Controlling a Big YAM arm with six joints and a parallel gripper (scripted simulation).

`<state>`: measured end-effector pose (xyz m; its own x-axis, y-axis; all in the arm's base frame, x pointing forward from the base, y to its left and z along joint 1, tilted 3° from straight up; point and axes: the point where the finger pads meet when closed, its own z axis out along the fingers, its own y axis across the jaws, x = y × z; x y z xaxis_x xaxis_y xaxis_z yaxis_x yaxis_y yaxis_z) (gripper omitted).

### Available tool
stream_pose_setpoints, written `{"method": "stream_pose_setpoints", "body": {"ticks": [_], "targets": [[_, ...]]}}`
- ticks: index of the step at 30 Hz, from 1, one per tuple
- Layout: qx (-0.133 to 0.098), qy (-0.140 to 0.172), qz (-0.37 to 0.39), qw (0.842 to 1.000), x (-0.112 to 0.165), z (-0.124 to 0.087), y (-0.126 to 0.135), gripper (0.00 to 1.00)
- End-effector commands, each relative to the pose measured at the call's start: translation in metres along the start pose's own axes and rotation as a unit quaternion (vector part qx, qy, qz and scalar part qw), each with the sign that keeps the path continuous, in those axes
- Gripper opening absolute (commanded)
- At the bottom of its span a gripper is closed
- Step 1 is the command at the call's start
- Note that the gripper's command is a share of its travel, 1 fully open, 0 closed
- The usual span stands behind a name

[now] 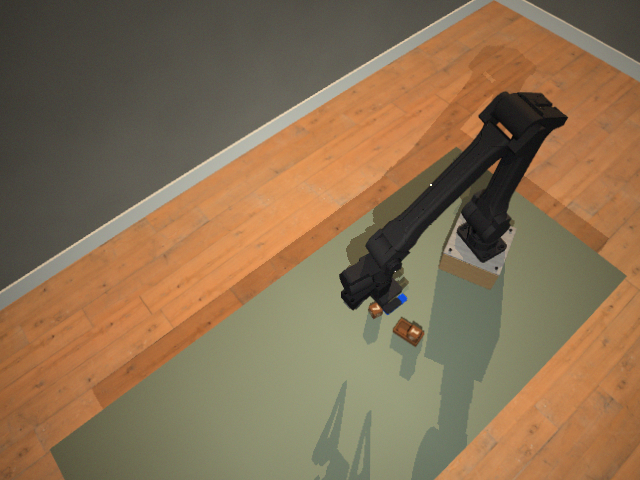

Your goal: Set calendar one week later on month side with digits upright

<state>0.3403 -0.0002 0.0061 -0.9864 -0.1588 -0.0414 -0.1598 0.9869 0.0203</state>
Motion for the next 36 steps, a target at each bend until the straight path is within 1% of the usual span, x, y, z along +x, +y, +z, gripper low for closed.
{"method": "stream_pose_setpoints", "body": {"ticks": [1, 7, 8, 36], "targets": [[0.004, -0.014, 0.086, 0.996, -0.0125, -0.0030, -0.0061, 1.00], [0.003, -0.015, 0.096, 0.995, -0.0119, -0.0044, -0.0061, 1.00], [0.003, -0.015, 0.096, 0.995, -0.0119, -0.0044, -0.0061, 0.46], [0.003, -0.015, 0.094, 0.995, -0.0119, -0.0044, -0.0060, 0.46]]}}
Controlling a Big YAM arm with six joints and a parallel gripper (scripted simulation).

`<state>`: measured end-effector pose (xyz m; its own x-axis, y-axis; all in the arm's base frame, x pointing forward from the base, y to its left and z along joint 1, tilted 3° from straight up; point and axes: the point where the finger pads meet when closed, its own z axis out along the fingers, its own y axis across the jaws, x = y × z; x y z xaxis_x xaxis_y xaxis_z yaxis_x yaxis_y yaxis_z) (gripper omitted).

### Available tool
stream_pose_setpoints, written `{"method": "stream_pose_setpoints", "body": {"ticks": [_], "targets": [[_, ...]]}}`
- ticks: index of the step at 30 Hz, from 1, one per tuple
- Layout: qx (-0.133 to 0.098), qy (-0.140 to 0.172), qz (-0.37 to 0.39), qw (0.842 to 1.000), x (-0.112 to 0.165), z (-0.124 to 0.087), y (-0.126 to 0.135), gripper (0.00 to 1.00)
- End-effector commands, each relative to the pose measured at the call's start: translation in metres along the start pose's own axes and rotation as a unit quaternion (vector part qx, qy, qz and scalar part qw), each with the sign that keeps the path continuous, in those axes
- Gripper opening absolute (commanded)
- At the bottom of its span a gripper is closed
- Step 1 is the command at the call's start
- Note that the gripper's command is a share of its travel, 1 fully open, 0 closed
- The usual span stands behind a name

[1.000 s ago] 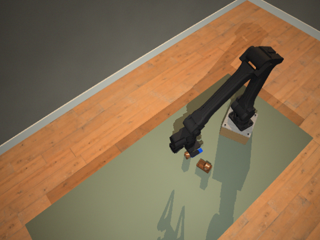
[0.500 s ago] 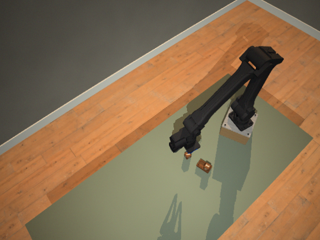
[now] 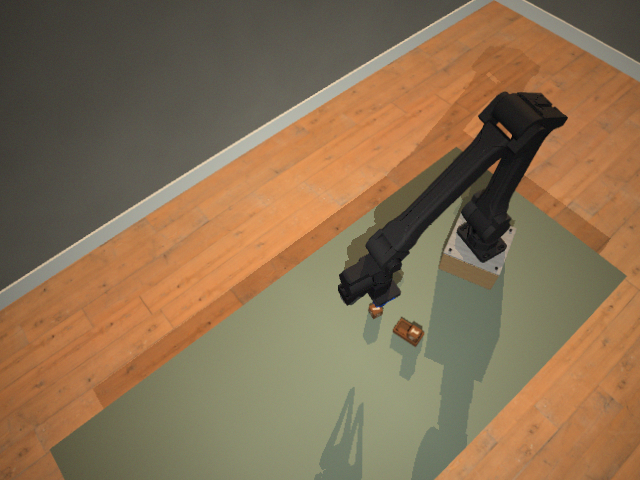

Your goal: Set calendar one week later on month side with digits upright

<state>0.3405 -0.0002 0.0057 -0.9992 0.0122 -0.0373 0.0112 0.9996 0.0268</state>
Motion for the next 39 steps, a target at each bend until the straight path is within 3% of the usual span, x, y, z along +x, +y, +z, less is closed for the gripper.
{"method": "stream_pose_setpoints", "body": {"ticks": [1, 22, 23, 28, 39], "targets": [[0.002, -0.015, 0.008, 1.000, -0.013, -0.005, -0.004, 0.46], [0.002, -0.007, 0.007, 1.000, -0.006, 0.007, -0.002, 0.46], [0.002, -0.024, 0.006, 1.000, -0.021, -0.002, -0.002, 0.46], [0.002, -0.006, 0.005, 1.000, -0.004, 0.015, -0.001, 0.46], [0.002, -0.011, 0.001, 1.000, -0.010, 0.027, 0.003, 0.46]]}}
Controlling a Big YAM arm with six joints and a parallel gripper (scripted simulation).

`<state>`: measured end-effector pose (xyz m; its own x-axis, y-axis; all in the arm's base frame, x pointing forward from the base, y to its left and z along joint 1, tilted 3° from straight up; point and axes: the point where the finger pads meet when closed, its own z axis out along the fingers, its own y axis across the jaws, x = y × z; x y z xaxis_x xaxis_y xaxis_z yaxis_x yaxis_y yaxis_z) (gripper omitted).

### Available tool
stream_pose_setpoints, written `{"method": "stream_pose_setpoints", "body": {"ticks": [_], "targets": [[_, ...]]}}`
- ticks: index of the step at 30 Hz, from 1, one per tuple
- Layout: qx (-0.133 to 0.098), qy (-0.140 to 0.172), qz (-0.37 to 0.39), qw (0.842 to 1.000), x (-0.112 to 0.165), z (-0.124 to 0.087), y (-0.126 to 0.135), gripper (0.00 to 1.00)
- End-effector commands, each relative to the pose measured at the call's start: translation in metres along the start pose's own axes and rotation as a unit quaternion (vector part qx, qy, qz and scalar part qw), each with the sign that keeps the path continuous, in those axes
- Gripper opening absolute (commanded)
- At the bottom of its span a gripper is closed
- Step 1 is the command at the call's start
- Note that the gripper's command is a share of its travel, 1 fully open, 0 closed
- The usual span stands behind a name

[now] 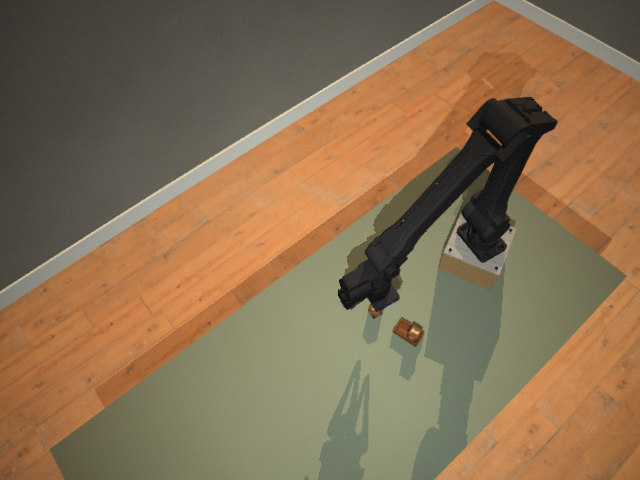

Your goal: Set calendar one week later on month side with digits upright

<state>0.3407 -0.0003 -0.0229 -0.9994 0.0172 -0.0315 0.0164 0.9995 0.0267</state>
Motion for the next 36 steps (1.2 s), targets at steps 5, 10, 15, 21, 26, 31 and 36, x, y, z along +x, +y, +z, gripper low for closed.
{"method": "stream_pose_setpoints", "body": {"ticks": [5, 10, 15, 21, 26, 31, 36], "targets": [[0.001, -0.012, -0.003, 1.000, -0.009, 0.007, 0.004, 0.46], [0.001, -0.014, -0.003, 1.000, -0.011, 0.013, 0.005, 0.46], [0.001, -0.012, -0.002, 1.000, -0.009, 0.019, 0.004, 0.46], [0.001, -0.013, -0.003, 1.000, -0.010, 0.022, 0.005, 0.46], [0.001, -0.014, -0.002, 1.000, -0.009, 0.021, 0.005, 0.46], [0.001, -0.016, -0.003, 1.000, -0.012, 0.020, 0.005, 0.46], [0.001, -0.016, -0.003, 1.000, -0.012, 0.020, 0.005, 0.46]]}}
